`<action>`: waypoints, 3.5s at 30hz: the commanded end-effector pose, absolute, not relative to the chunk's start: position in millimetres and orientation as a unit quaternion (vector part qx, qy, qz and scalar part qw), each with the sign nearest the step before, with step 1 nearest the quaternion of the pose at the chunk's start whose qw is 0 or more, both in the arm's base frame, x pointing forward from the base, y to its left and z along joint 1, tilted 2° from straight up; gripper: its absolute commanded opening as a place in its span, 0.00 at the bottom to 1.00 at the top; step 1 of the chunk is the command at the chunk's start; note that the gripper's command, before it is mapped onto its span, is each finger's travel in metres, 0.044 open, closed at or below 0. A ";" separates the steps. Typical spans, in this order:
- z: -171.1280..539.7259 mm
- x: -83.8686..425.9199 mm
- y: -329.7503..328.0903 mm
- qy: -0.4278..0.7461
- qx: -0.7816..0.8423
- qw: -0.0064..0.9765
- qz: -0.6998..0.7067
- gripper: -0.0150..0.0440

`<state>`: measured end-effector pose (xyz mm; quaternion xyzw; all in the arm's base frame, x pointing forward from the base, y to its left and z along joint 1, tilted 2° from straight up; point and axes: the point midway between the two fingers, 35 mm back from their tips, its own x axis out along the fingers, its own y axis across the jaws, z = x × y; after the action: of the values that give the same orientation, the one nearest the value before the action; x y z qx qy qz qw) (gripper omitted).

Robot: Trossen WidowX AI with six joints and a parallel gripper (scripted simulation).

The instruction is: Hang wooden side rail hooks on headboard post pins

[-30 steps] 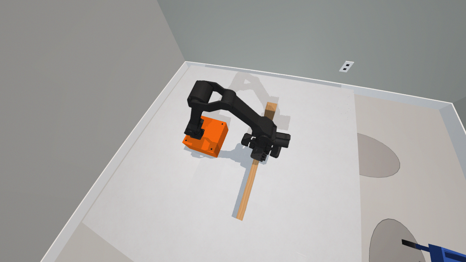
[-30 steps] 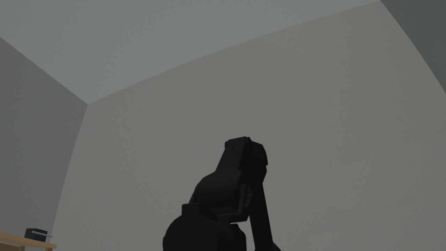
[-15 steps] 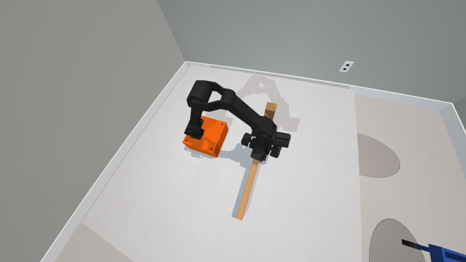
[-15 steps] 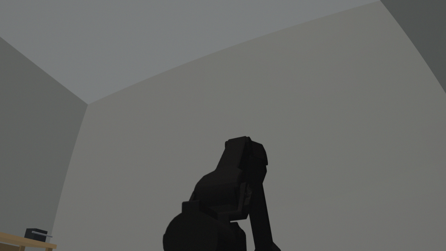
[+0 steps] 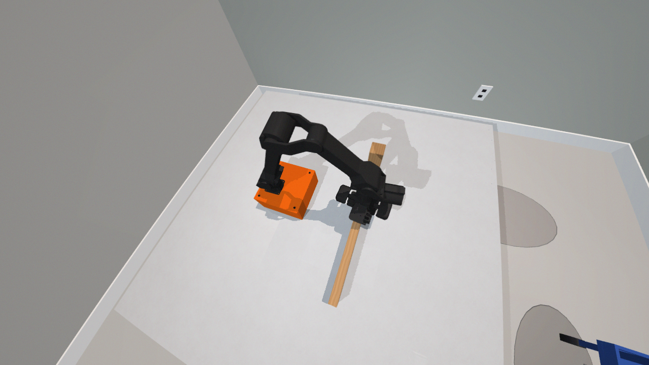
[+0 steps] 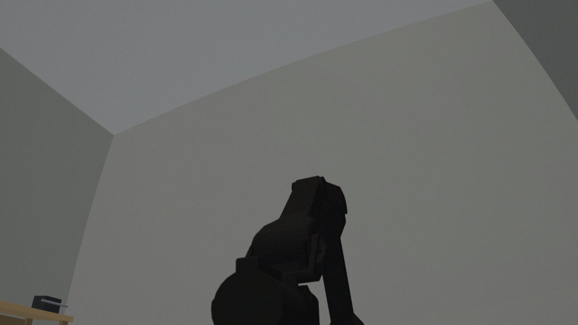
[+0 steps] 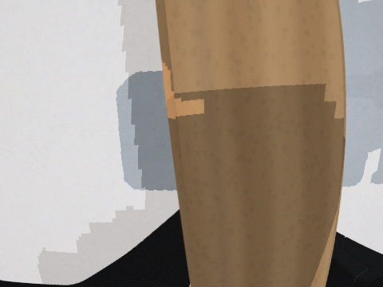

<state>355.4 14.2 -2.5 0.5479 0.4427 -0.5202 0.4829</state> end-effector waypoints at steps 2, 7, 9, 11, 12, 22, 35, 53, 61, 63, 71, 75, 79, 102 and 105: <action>1.8 356.2 14.2 0.437 0.553 0.480 -0.522 0.25; 2.6 356.1 14.3 0.437 0.553 0.480 -0.522 0.25; 3.0 356.1 14.3 0.437 0.553 0.480 -0.522 0.25; 3.3 356.1 14.3 0.437 0.553 0.480 -0.522 0.25; 3.5 356.1 14.3 0.437 0.553 0.480 -0.522 0.25; 5.1 356.0 14.3 0.437 0.553 0.480 -0.522 0.25; 7.3 355.8 14.3 0.437 0.553 0.480 -0.522 0.25; 10.3 355.6 14.4 0.437 0.553 0.480 -0.522 0.25; 10.6 355.2 14.8 0.437 0.553 0.480 -0.522 0.25; 10.3 355.0 15.1 0.437 0.553 0.480 -0.522 0.25; 9.3 354.2 16.0 0.437 0.553 0.480 -0.522 0.25; 8.8 353.8 16.5 0.437 0.553 0.480 -0.522 0.25; 8.9 353.8 16.8 0.437 0.553 0.480 -0.522 0.25; 9.0 354.4 19.4 0.437 0.553 0.479 -0.522 0.25; 8.6 354.1 19.8 0.437 0.553 0.479 -0.522 0.25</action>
<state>353.3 19.1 7.3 0.5492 0.4415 -0.5216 0.4810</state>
